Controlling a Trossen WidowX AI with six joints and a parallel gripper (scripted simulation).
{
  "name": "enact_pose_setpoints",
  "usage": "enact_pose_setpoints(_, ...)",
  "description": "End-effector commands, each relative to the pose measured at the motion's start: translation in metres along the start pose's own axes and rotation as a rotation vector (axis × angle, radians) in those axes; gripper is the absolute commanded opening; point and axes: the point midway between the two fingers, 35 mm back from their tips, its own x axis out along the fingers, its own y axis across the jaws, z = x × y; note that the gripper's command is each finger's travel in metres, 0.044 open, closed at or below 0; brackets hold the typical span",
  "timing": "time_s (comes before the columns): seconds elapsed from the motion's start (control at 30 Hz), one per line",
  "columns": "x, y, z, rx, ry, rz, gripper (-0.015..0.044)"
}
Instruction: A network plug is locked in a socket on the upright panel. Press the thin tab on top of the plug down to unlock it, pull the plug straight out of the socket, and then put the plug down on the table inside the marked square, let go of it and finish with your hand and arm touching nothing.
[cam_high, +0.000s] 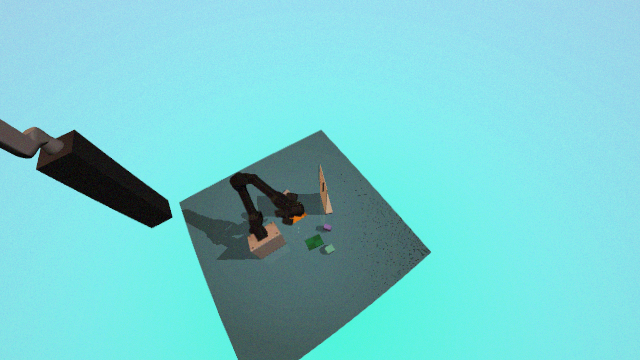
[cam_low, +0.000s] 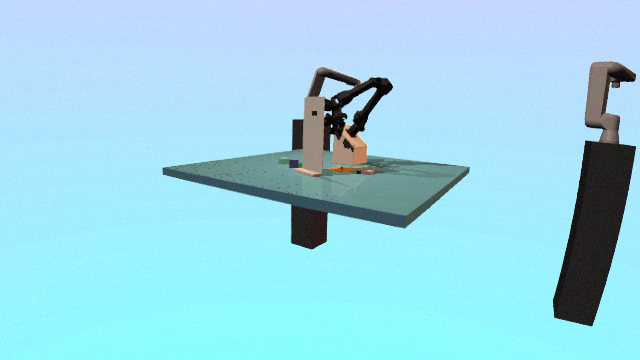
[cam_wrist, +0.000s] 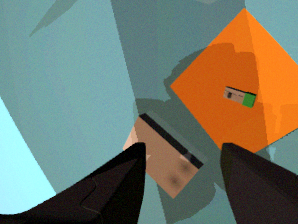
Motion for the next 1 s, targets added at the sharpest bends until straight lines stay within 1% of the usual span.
enact_pose_setpoints(0.0,-0.007,0.006,0.002,-0.009,-0.003,-0.003,0.0156)
enact_pose_setpoints(0.83,-0.053,0.041,-0.011,-0.017,0.016,0.028,0.0156)
enact_pose_setpoints(0.97,-0.053,0.041,-0.011,-0.017,0.016,0.028,0.0261)
